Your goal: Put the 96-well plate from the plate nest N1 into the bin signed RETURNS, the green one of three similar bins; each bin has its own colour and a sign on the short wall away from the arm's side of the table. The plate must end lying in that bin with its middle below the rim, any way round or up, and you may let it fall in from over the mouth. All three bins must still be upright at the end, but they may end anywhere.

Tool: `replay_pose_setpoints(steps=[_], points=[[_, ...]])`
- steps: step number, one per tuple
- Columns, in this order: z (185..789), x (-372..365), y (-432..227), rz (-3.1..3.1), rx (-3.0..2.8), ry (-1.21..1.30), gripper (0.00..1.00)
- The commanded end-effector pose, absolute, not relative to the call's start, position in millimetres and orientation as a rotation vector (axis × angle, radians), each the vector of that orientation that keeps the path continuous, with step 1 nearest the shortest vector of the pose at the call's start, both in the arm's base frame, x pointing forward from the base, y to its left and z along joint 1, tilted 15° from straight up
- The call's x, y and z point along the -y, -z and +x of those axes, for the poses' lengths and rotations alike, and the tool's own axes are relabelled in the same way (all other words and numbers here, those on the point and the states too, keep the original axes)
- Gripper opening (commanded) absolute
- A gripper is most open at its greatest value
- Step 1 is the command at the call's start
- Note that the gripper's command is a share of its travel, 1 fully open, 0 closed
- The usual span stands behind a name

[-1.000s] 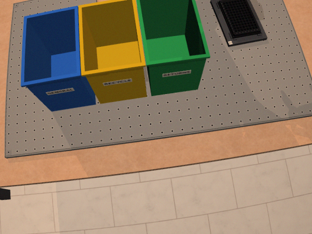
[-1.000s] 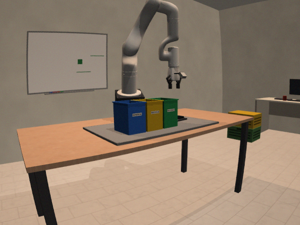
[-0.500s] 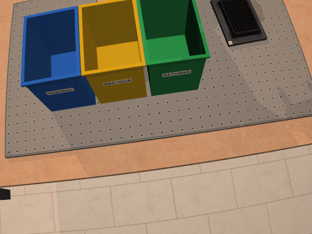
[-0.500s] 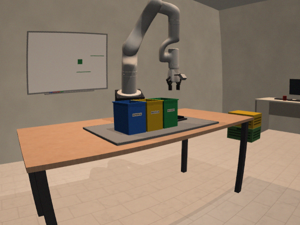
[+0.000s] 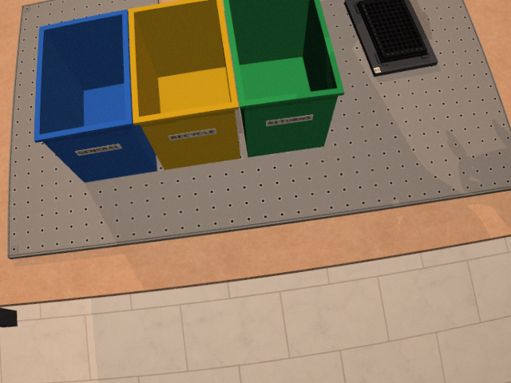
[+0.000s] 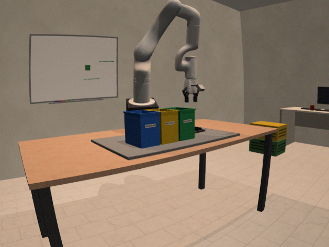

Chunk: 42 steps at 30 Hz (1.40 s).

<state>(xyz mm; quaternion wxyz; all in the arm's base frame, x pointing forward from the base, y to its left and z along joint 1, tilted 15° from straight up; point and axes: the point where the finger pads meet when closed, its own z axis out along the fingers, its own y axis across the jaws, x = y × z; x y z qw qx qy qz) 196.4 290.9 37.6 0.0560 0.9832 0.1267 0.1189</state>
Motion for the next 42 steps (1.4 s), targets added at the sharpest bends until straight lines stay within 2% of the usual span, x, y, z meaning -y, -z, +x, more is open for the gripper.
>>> replay_pose_setpoints(steps=[1, 42], points=[[199, -291, -30, 2.991, -0.386, -0.371, 1.0], [214, -287, 29, 2.991, -0.386, -0.371, 1.0]])
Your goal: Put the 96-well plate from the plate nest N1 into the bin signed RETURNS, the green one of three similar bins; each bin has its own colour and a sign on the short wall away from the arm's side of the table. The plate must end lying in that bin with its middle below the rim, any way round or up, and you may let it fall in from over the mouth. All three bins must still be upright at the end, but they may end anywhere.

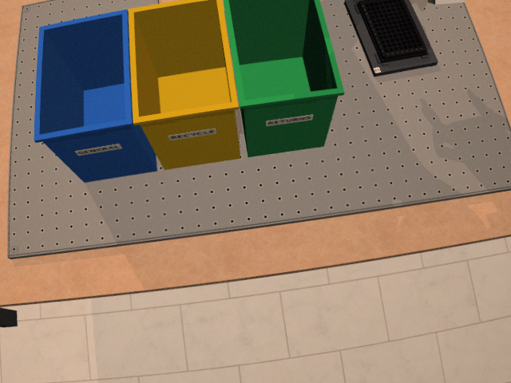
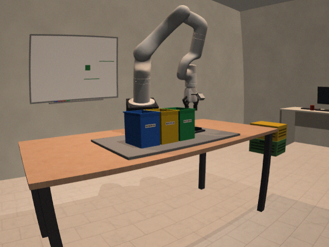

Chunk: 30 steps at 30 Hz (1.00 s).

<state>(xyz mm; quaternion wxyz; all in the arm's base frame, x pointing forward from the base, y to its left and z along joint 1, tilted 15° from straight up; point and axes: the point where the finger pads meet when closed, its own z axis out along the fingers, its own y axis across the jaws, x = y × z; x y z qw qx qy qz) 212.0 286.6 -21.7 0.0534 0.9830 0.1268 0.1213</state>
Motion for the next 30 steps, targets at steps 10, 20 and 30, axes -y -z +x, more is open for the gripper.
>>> replay_pose_setpoints(steps=[10, 20, 30], points=[[218, -286, 42, 2.991, -0.386, -0.371, 1.0], [222, -284, 58, 2.991, -0.386, -0.371, 1.0], [225, -283, 71, 2.991, -0.386, -0.371, 1.0]])
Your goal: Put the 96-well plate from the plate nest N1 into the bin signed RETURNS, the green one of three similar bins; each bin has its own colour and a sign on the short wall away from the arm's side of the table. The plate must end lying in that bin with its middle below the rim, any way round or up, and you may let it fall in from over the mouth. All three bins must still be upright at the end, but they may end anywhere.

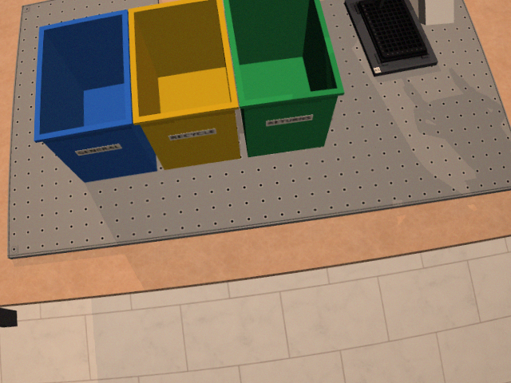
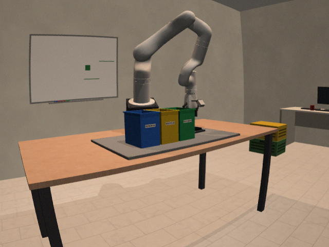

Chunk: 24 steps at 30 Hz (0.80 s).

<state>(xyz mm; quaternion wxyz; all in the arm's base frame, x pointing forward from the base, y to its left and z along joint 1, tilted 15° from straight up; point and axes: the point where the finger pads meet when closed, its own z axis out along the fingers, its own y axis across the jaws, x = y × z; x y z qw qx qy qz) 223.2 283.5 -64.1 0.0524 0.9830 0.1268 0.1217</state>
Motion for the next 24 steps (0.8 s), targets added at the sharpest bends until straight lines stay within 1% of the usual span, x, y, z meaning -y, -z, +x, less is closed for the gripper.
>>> replay_pose_setpoints(steps=[1, 24], points=[[226, -283, 73, 2.991, -0.386, -0.371, 1.0], [234, -281, 106, 2.991, -0.386, -0.371, 1.0]])
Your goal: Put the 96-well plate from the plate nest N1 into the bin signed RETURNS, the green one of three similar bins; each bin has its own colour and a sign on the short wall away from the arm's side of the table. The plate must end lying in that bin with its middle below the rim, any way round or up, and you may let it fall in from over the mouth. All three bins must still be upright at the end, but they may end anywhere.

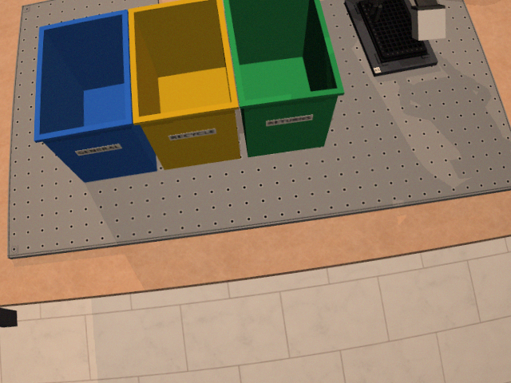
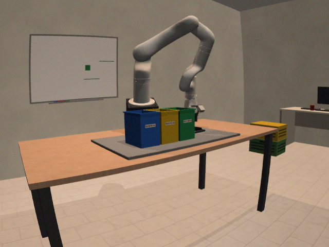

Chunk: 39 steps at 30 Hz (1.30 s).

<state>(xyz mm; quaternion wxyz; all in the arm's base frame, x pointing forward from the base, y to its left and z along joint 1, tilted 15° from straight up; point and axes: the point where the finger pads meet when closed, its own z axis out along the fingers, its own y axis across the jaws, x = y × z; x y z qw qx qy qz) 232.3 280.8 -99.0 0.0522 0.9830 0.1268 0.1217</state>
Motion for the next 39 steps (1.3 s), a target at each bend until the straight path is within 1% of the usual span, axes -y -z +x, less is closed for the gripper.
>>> replay_pose_setpoints(steps=[1, 11, 39], points=[[235, -281, 108, 2.991, -0.386, -0.371, 1.0], [238, -280, 121, 2.991, -0.386, -0.371, 1.0], [240, -279, 127, 2.991, -0.386, -0.371, 1.0]])
